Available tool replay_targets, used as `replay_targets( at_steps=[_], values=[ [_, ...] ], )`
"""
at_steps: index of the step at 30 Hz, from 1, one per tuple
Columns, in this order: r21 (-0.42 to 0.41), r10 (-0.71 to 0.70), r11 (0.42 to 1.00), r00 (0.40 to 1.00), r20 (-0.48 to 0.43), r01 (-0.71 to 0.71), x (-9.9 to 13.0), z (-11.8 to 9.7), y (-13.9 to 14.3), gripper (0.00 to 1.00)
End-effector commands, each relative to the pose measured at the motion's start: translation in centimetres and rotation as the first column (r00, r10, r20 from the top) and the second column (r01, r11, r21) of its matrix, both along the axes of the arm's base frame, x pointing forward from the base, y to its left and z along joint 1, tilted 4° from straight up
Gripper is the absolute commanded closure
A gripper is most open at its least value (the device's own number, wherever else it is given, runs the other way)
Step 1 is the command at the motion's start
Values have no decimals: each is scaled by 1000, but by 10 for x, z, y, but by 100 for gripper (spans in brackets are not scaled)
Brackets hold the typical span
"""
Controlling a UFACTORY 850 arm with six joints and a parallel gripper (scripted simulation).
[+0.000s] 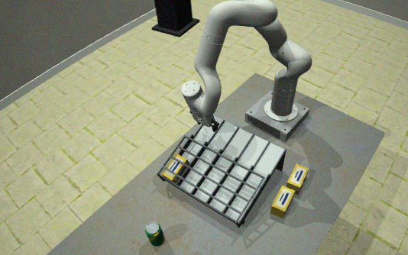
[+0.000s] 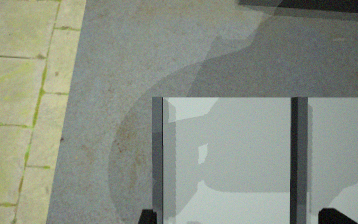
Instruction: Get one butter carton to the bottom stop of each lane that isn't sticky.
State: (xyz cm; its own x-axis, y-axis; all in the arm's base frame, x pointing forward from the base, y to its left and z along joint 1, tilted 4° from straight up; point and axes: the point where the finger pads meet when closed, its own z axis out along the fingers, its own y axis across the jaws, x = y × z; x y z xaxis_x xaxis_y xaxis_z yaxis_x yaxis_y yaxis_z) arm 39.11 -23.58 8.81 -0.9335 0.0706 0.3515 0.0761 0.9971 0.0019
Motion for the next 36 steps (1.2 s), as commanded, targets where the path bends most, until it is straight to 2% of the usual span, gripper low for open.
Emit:
replay_targets(
  at_steps=[1, 14, 15, 36],
  values=[
    [-1, 0, 1000, 1000, 2, 0, 1, 1, 0, 0],
    [-1, 0, 1000, 1000, 2, 0, 1, 1, 0, 0],
    [-1, 0, 1000, 1000, 2, 0, 10, 27, -1, 0],
    [-1, 0, 1000, 1000, 1, 0, 10, 27, -1, 0]
  ],
)
